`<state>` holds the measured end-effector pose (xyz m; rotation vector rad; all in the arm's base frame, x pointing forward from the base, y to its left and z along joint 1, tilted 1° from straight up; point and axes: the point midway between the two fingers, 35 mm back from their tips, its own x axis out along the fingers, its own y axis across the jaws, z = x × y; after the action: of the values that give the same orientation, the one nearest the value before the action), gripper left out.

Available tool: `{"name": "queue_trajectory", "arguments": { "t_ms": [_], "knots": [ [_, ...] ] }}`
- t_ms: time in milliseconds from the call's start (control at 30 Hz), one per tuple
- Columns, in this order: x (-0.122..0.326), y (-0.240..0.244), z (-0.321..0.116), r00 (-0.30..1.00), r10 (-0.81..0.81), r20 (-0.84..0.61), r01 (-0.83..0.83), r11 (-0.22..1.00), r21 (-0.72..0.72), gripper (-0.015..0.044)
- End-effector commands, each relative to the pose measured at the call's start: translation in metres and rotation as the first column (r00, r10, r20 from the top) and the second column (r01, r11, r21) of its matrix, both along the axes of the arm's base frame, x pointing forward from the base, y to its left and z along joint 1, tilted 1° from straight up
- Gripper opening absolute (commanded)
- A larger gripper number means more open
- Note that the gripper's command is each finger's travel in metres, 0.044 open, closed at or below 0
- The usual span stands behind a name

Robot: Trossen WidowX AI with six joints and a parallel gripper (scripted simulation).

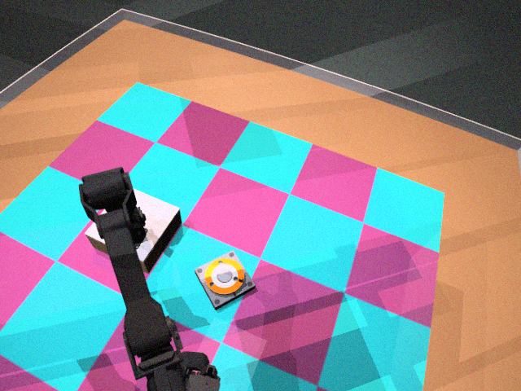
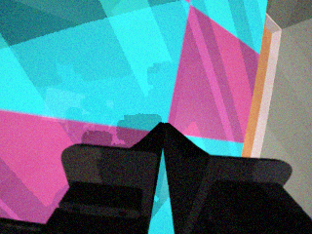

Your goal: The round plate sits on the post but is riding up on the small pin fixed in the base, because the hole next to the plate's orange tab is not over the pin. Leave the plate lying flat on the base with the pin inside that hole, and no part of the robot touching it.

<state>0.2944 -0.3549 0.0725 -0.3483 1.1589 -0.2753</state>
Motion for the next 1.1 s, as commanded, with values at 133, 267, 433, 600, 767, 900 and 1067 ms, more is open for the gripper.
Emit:
{"name": "queue_trajectory", "arguments": {
  "t_ms": [133, 267, 433, 600, 767, 900, 1067],
  "knots": [
    [0.052, 0.121, -0.01, 0.999, -0.014, -0.031, 0.021, 0.973, 0.228, 0.0],
    [0.061, 0.179, -0.014, 0.996, -0.027, -0.081, 0.051, 0.948, 0.314, 0.0],
    [0.057, 0.266, -0.018, 0.981, -0.048, -0.19, 0.123, 0.908, 0.401, 0.0],
    [0.04, 0.326, -0.019, 0.956, -0.069, -0.287, 0.19, 0.886, 0.422, 0.0],
    [0.023, 0.361, -0.018, 0.932, -0.087, -0.352, 0.238, 0.878, 0.415, 0.0],
    [0.025, 0.358, -0.019, 0.932, -0.087, -0.352, 0.238, 0.878, 0.414, 0.0],
    [0.026, 0.359, -0.049, 0.932, -0.087, -0.352, 0.238, 0.878, 0.414, 0.0]
  ]
}}
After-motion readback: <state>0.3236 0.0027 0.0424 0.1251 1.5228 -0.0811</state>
